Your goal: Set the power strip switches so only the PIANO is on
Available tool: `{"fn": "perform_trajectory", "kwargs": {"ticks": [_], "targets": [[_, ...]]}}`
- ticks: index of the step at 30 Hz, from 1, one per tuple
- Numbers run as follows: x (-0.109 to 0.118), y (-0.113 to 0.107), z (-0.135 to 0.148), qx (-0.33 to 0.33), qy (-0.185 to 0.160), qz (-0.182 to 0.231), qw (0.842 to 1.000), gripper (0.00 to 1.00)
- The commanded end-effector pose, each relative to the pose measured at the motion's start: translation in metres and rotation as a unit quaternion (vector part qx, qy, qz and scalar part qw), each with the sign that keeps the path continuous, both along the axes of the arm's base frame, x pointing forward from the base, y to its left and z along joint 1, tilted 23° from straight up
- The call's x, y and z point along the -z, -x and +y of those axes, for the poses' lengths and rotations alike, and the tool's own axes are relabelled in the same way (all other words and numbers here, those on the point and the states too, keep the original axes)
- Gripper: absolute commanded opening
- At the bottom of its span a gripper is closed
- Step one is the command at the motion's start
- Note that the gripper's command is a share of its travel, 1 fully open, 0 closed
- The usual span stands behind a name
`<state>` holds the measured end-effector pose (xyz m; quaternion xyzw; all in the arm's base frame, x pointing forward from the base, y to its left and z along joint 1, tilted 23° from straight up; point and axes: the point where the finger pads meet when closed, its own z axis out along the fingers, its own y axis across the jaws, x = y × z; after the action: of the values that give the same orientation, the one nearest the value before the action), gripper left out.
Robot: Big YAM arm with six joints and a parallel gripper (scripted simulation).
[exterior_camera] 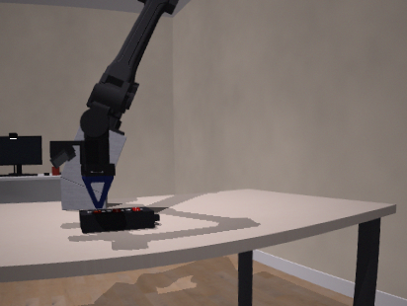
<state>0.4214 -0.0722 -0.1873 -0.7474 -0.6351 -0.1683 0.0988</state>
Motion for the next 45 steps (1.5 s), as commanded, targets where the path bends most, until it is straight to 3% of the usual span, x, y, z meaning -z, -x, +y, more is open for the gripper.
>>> {"fn": "perform_trajectory", "kwargs": {"ticks": [1,41,45], "targets": [[-0.01,-0.015,-0.002,0.004,0.005,-0.018,1.0,0.0],[0.011,-0.017,0.005,0.0,0.004,-0.013,1.0,0.0],[0.013,-0.009,0.008,0.0,0.001,-0.004,1.0,0.0]]}}
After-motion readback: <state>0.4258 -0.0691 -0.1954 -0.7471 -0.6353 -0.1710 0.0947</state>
